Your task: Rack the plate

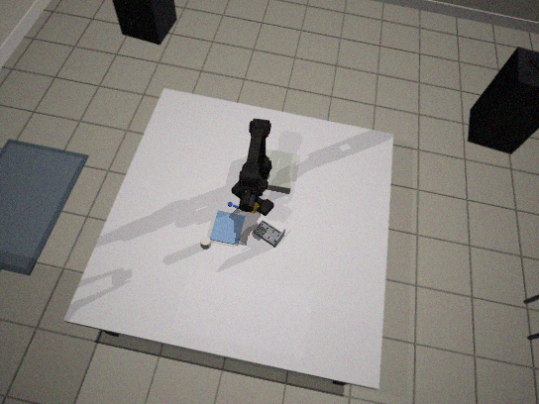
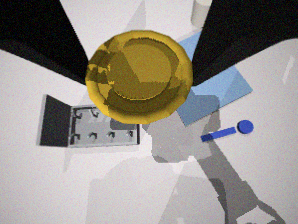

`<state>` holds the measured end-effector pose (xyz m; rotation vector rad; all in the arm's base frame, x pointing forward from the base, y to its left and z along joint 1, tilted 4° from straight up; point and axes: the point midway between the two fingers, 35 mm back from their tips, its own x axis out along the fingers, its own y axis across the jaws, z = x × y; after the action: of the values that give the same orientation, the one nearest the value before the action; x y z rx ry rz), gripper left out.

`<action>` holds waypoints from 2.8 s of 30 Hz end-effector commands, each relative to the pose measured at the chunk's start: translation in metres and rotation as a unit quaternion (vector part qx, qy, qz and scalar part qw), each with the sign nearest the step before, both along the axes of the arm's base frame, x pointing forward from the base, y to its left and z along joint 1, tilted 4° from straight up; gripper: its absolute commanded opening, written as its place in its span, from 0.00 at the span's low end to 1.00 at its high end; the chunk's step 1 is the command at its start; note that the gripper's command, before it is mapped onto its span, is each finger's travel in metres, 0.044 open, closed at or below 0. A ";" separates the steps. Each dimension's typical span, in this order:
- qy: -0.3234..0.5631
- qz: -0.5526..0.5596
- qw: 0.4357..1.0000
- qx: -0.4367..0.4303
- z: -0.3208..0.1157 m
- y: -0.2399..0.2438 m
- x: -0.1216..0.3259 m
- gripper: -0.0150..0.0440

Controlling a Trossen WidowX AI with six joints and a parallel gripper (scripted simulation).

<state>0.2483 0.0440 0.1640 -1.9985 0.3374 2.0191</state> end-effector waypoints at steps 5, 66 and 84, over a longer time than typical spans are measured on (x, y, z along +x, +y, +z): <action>0.061 -0.064 0.992 0.089 -0.034 0.004 -0.002 0.25; 0.180 -0.442 0.660 0.580 -0.101 -0.009 0.002 0.25; 0.171 -0.437 0.667 0.578 -0.129 0.008 0.010 0.25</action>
<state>0.2581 0.0491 0.0352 -0.4599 0.0038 1.2789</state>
